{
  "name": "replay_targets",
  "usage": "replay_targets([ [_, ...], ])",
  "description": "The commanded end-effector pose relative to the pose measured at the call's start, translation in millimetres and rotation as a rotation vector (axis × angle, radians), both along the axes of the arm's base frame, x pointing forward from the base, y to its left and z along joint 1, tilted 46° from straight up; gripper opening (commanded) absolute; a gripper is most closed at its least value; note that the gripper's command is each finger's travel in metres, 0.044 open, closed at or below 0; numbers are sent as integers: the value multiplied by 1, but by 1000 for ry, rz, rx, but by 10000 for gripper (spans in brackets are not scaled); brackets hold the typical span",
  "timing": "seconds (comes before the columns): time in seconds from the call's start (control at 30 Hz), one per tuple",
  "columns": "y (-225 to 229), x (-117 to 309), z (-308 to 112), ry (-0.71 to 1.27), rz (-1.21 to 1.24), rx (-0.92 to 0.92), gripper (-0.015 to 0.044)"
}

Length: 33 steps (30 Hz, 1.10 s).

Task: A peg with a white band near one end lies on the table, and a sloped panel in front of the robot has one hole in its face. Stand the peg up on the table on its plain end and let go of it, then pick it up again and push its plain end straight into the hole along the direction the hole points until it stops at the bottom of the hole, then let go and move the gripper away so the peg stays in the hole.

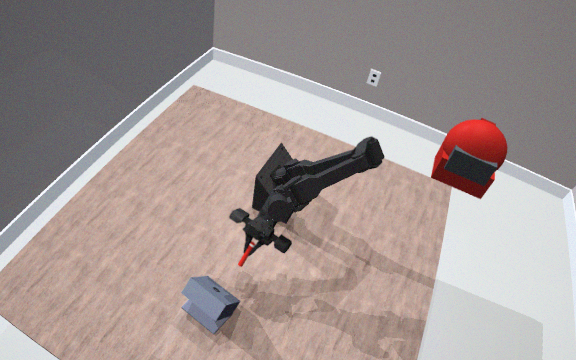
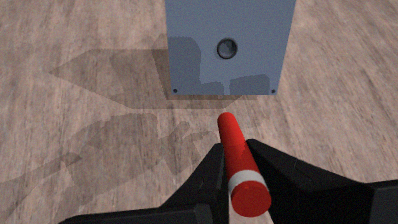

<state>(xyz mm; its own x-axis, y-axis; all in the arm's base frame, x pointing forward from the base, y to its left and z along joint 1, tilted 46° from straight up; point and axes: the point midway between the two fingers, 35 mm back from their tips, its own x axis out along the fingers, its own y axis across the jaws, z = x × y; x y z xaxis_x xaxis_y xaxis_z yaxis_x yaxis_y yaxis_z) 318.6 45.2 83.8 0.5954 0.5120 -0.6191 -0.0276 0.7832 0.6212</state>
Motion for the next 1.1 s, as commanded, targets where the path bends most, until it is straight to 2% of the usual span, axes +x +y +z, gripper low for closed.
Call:
replay_targets([
  [0.0,-4,3,-3,-23,-11,-16,0],
  [1.07,-5,31,-11,-116,-37,-51,0],
])
